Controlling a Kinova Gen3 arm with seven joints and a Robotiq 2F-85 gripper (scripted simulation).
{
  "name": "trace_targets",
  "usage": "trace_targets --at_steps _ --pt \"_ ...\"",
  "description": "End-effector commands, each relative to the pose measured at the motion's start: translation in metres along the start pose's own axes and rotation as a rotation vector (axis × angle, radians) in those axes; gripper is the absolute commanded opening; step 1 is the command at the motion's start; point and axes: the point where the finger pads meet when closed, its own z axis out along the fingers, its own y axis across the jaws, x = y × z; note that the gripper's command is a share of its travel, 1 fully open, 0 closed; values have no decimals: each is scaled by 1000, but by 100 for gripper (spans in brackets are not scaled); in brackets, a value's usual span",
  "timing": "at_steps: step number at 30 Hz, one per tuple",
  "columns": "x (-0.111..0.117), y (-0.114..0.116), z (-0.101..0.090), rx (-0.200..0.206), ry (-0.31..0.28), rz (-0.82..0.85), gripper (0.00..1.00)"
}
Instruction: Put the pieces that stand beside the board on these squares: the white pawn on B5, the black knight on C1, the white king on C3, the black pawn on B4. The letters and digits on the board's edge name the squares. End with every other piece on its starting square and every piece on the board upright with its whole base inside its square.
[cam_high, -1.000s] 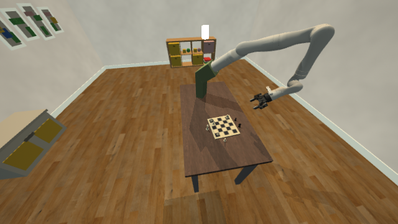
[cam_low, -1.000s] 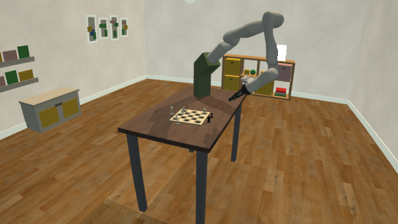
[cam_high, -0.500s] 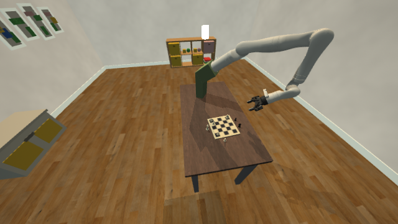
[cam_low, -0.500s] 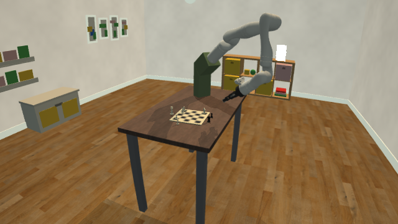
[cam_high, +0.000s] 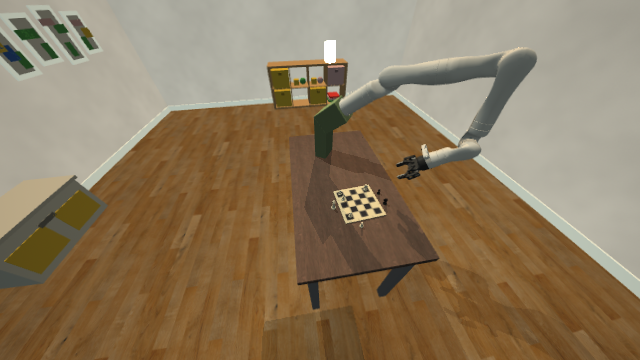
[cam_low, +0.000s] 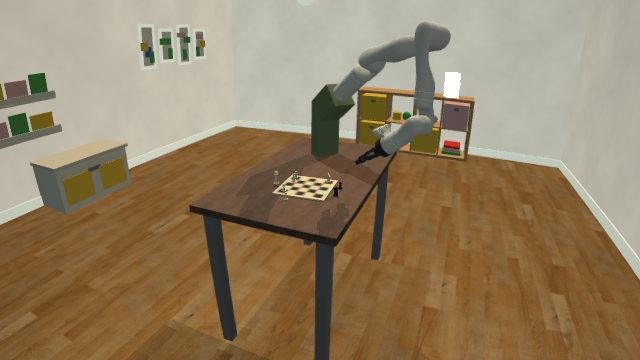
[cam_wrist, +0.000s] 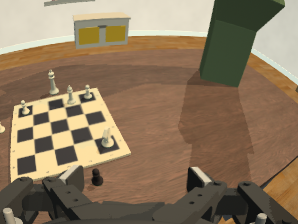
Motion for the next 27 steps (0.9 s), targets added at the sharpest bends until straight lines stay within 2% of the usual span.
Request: trace_targets --at_steps 1,8,9,18,19,27 --pt "0 -3 5 -25 -7 12 100" --pt "0 -3 5 -25 -7 12 100" --pt "1 -6 12 -59 -17 36 100" --pt "1 -6 12 -59 -17 36 100" --pt "2 -9 18 -93 -29 61 100" --pt "2 -9 18 -93 -29 61 100"
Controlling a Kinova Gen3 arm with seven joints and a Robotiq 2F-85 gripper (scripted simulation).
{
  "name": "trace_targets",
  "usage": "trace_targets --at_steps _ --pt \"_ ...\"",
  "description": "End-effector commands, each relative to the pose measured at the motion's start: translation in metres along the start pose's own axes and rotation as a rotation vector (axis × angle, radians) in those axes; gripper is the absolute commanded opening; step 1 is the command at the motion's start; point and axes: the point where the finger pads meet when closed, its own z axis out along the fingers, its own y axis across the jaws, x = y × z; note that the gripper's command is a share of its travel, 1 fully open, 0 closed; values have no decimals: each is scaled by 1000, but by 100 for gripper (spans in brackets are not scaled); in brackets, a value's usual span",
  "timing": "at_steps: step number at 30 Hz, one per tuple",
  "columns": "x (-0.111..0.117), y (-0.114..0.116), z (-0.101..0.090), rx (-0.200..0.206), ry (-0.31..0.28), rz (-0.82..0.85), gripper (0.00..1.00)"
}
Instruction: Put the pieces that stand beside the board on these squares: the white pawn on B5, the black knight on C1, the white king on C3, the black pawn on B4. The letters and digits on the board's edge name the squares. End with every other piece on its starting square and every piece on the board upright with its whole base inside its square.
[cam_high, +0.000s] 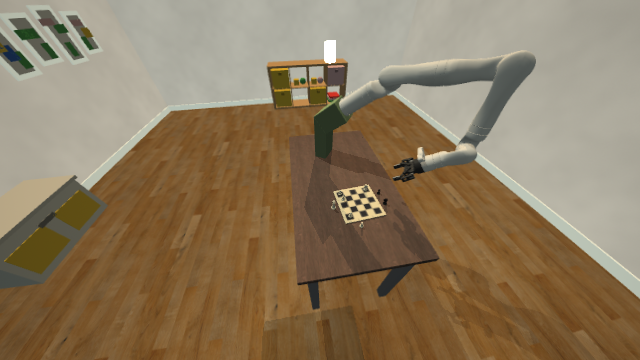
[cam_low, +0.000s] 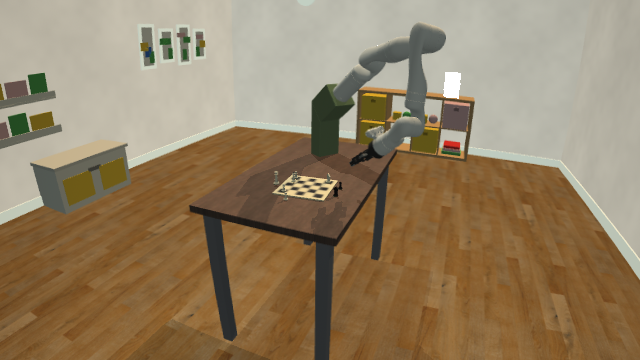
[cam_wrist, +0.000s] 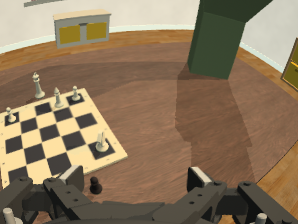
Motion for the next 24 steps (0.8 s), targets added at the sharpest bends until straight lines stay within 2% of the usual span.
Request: trace_targets --at_steps 1,2,12,13,23,24 --pt "-2 0 1 -8 -7 -1 100" --pt "-2 -4 7 -42 -21 26 100" --pt "-2 -4 7 -42 -21 26 100" --pt "-2 -9 12 -74 -39 53 100" --pt "-1 -8 12 -75 -36 53 100" --pt "-3 -14 17 -106 -61 83 100"
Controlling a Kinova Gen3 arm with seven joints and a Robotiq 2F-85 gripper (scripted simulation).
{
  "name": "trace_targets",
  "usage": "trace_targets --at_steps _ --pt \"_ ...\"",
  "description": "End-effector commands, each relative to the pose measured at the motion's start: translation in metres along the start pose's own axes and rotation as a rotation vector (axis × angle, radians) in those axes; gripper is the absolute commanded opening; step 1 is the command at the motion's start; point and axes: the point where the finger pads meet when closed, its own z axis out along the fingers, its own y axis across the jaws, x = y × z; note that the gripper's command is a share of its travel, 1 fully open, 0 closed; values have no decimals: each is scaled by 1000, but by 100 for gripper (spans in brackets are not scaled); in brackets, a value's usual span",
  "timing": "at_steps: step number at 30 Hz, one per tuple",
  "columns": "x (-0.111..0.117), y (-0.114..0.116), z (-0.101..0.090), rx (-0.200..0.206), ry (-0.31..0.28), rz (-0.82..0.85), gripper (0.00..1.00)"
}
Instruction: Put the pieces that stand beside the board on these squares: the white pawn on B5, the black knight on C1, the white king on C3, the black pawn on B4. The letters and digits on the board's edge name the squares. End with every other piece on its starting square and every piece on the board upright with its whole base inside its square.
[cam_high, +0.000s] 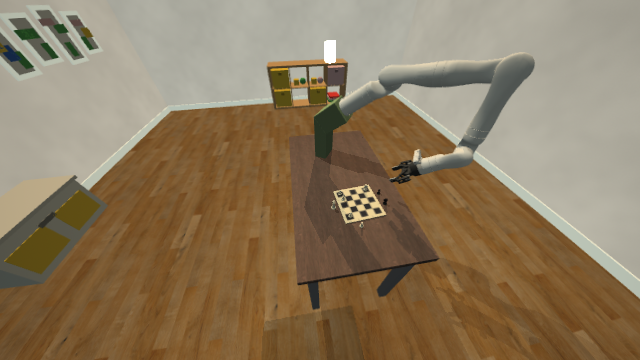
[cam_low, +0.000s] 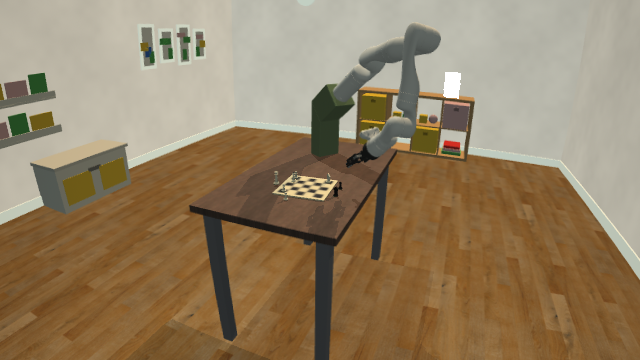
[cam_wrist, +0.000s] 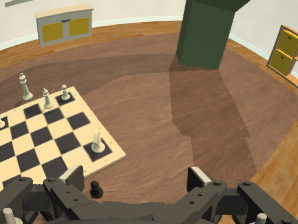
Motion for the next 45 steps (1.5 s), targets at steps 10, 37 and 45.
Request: trace_targets --at_steps 10,37,45 --pt "-1 -5 5 -34 -20 23 100" --pt "-2 -23 17 -127 -84 116 100" --pt "-2 -23 17 -127 -84 116 100"
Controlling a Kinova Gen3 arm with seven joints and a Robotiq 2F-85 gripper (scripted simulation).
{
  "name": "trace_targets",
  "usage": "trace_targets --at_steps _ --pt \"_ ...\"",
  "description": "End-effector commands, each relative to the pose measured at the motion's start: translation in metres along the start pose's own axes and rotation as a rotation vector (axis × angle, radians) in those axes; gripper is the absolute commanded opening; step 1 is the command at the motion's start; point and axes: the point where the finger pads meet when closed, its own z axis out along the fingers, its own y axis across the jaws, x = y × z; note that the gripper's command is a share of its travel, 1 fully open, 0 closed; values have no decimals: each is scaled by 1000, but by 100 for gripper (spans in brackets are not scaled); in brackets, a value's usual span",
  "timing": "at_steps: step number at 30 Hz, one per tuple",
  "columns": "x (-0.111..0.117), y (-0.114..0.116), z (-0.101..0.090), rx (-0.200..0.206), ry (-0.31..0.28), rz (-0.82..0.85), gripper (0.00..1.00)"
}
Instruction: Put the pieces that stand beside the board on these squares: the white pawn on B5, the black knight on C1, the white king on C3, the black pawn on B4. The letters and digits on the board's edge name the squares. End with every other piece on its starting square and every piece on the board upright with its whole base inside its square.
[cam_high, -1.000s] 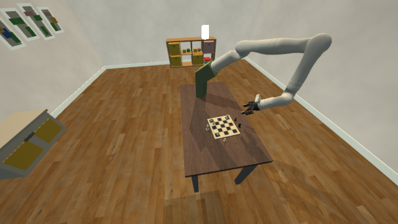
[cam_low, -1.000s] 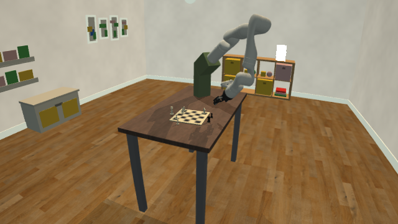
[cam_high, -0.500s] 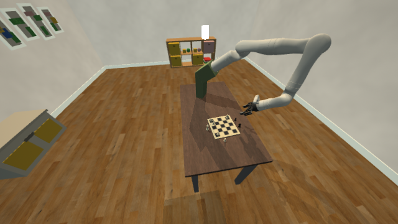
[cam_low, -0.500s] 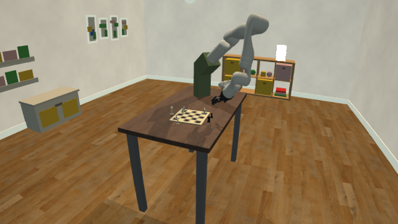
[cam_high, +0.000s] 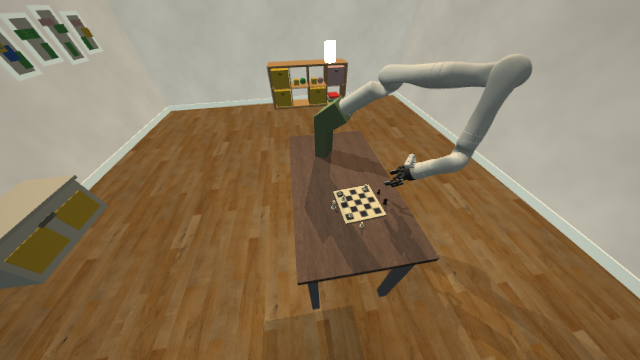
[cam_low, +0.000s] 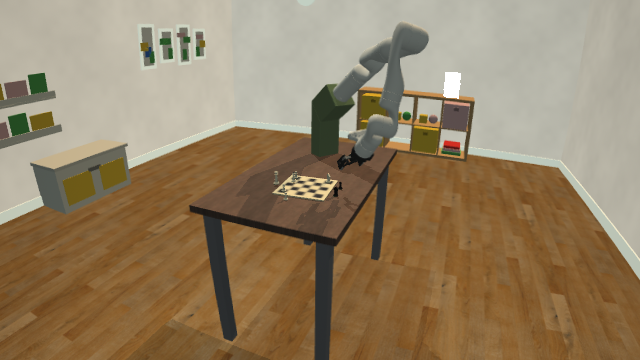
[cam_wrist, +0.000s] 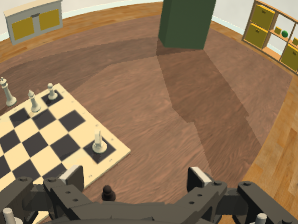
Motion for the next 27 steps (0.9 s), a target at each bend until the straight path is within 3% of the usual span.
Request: trace_targets --at_steps 1,11,12,23,24,27 --pt "-6 -9 3 -32 -42 32 100" --pt "-2 -7 3 -36 -30 31 100" --pt "-7 -17 4 -59 -69 65 100" --pt "-3 -15 4 -64 -57 64 100" --pt "-8 -25 6 -84 -97 99 100" --pt "-8 -25 6 -84 -97 99 100"
